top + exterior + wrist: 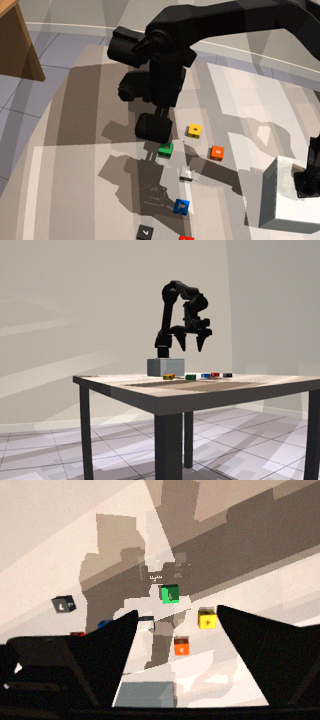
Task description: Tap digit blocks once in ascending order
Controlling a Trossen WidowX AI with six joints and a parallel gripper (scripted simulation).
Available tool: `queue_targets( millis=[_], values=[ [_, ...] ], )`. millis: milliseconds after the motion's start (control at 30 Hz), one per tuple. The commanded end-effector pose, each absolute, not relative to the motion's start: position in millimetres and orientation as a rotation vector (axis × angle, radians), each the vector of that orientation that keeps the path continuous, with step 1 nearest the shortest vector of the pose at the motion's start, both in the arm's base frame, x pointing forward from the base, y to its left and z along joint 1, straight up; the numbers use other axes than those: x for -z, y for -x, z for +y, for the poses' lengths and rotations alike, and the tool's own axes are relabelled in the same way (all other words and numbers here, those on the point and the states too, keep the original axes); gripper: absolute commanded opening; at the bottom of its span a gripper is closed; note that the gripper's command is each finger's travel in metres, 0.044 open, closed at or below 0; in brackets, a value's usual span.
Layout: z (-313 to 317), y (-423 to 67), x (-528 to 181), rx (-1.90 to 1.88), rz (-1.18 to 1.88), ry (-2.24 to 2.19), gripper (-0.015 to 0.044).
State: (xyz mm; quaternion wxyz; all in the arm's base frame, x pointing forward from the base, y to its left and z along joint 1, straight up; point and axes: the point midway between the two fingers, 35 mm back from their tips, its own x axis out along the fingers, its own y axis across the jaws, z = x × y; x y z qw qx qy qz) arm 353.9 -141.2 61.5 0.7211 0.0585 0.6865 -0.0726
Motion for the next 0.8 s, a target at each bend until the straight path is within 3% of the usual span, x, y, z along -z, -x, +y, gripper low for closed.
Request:
queue_targets(
  millis=[0,333,767],
  values=[
    [-140,-352,-2,0.15,1.537,-0.134,0.0269],
    [-140,-351,11,0.15,1.537,-0.132,0.002],
    [-140,-351,11,0.15,1.537,-0.132,0.002]
  ],
)
